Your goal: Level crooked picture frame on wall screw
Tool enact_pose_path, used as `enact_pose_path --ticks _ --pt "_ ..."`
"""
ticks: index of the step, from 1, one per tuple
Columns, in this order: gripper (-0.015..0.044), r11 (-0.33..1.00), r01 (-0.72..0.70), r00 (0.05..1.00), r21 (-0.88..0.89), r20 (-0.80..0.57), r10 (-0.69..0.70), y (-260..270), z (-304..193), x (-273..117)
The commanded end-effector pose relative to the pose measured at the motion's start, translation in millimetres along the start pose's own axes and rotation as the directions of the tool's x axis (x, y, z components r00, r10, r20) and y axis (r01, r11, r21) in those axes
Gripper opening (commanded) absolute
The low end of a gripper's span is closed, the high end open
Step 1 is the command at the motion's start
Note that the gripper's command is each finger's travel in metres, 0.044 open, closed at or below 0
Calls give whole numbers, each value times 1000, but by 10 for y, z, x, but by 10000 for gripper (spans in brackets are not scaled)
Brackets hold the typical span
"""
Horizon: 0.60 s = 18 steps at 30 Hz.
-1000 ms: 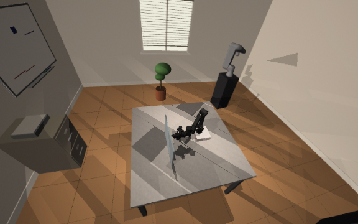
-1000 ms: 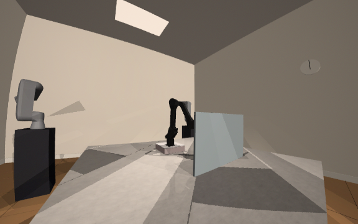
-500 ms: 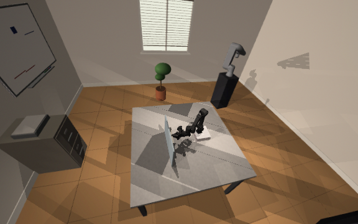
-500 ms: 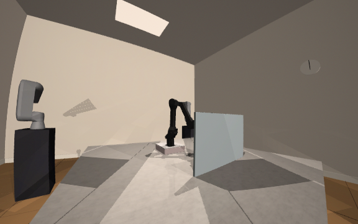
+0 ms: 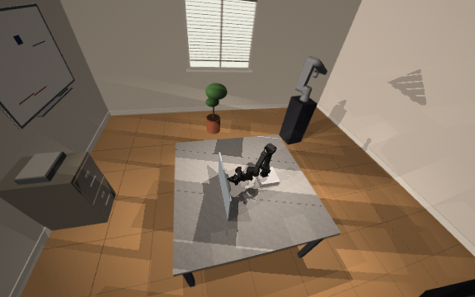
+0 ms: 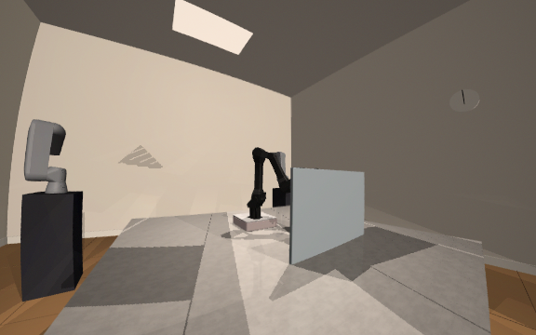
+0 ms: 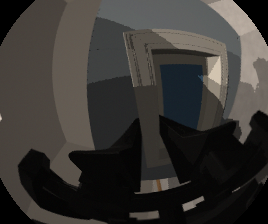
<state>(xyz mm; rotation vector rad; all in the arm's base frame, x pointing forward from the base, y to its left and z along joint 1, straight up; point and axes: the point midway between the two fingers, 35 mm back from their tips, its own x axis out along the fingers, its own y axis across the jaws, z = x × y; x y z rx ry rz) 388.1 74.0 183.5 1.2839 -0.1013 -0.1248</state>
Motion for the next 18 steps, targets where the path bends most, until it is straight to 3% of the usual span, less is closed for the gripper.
enact_pose_path --ticks 1,18 --pt "0 1000 -10 1000 4 -1 10 28 -1 -1" --pt "0 1000 -10 1000 4 -1 10 -7 -4 -1"
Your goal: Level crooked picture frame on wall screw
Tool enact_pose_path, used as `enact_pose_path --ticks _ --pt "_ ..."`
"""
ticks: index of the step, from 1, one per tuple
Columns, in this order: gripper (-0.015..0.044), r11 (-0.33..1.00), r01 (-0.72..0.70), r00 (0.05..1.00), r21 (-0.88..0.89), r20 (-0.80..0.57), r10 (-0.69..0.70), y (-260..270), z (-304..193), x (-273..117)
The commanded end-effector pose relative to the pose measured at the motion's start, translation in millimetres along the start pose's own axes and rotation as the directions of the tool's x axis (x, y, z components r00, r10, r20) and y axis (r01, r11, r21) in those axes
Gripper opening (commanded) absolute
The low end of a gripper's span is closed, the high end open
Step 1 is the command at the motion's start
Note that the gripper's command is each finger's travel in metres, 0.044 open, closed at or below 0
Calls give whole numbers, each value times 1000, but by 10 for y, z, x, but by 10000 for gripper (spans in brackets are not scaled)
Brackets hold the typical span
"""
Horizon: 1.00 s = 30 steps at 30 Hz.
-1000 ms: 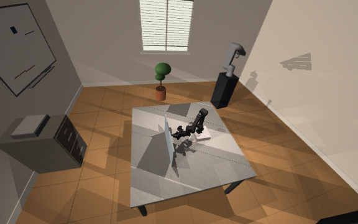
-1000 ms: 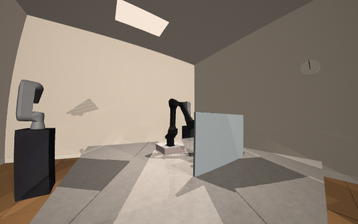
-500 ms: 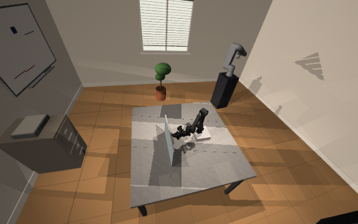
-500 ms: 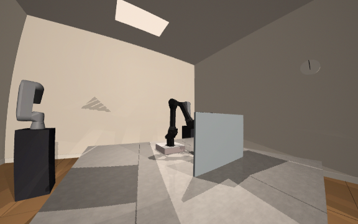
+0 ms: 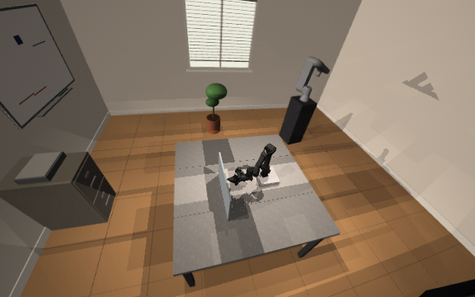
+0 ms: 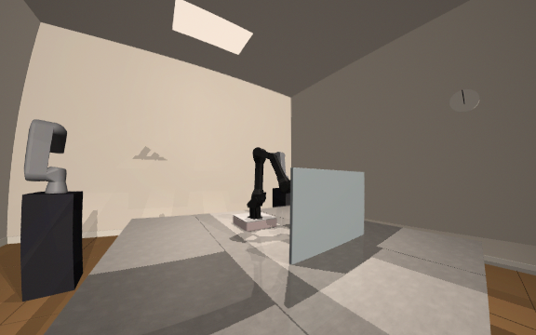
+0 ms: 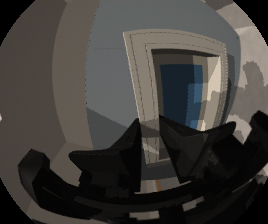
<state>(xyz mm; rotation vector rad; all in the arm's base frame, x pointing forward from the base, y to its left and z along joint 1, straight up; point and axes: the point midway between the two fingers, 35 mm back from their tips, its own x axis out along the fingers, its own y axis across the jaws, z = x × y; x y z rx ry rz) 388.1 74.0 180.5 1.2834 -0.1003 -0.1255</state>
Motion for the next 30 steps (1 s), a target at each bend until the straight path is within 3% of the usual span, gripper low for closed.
enact_pose_path --ticks 1,30 --pt "0 1000 -11 1000 5 -1 11 19 5 0" --pt "0 1000 -5 1000 8 4 5 -42 16 0"
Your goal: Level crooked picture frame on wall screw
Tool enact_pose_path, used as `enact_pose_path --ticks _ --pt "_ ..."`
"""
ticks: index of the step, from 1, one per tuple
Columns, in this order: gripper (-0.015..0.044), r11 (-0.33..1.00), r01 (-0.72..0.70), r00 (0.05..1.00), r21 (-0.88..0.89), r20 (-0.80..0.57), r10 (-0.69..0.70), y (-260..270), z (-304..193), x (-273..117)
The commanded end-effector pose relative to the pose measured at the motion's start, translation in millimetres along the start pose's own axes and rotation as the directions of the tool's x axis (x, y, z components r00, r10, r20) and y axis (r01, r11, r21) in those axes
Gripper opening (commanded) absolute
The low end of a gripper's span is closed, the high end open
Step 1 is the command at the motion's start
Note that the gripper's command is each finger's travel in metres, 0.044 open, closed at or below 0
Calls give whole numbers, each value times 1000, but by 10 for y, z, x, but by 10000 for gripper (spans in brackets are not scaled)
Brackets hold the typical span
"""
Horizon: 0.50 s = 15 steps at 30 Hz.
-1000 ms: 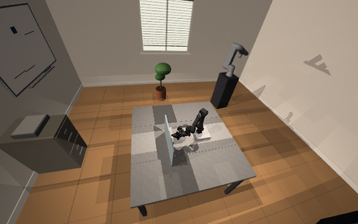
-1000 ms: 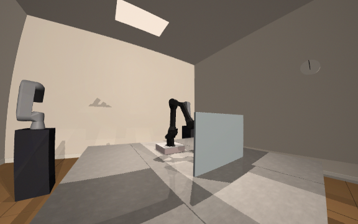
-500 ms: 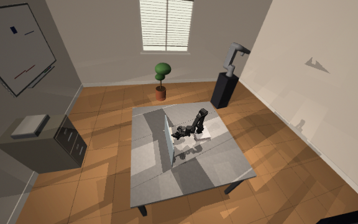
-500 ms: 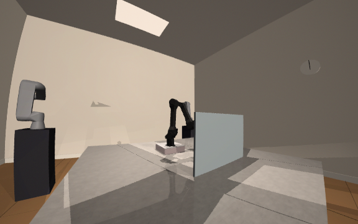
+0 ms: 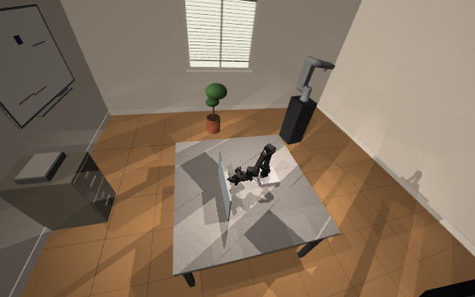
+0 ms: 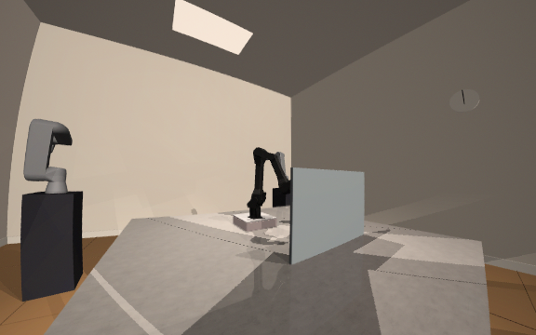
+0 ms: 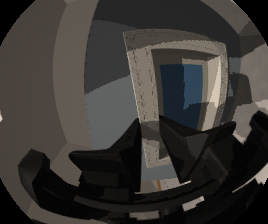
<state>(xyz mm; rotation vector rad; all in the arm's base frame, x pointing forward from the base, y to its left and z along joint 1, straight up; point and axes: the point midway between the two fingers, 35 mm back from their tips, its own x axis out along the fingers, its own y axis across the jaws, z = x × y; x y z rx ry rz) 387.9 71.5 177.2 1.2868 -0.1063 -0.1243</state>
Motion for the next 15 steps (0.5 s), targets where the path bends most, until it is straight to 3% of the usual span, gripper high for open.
enact_pose_path --ticks 1,15 --pt "0 1000 -1 1000 4 0 1 -3 1 0" --pt "0 995 0 1000 98 -1 0 -6 3 1"
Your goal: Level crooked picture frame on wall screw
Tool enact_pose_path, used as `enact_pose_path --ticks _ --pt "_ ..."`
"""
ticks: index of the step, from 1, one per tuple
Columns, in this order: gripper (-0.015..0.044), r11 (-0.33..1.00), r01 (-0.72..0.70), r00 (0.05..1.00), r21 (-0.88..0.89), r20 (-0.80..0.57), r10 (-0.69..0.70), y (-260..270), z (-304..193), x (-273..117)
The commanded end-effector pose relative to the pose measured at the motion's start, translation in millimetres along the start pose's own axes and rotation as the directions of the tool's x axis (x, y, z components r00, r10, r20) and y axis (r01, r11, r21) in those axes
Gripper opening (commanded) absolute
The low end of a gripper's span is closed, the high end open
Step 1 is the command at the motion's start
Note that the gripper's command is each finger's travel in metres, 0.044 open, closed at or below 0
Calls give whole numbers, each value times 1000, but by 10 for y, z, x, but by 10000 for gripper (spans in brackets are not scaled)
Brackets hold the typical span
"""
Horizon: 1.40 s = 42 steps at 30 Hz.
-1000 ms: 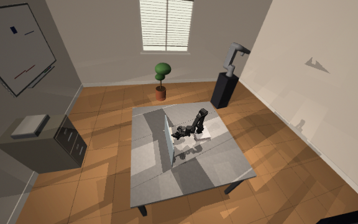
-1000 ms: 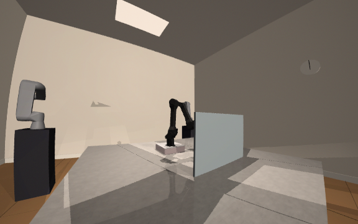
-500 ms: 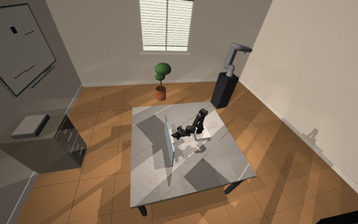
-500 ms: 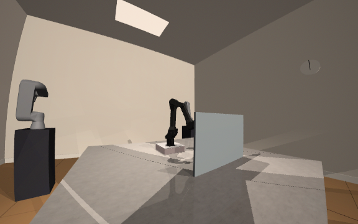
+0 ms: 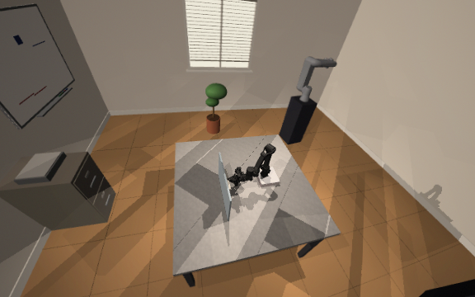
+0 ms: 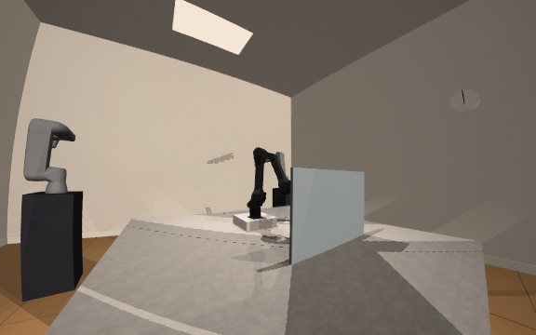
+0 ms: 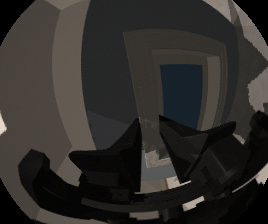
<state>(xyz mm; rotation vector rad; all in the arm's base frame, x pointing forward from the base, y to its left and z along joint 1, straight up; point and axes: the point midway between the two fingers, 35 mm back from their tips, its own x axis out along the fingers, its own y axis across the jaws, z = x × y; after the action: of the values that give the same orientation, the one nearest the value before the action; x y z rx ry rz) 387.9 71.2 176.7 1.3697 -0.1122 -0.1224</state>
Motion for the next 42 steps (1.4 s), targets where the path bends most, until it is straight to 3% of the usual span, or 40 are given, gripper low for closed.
enact_pose_path --ticks 1,41,42 --pt "0 1000 -1 1000 16 -1 1 0 1 0" --pt "0 975 0 1000 223 -3 0 -10 6 1" --pt "26 978 1 1000 210 -2 -1 -10 6 1"
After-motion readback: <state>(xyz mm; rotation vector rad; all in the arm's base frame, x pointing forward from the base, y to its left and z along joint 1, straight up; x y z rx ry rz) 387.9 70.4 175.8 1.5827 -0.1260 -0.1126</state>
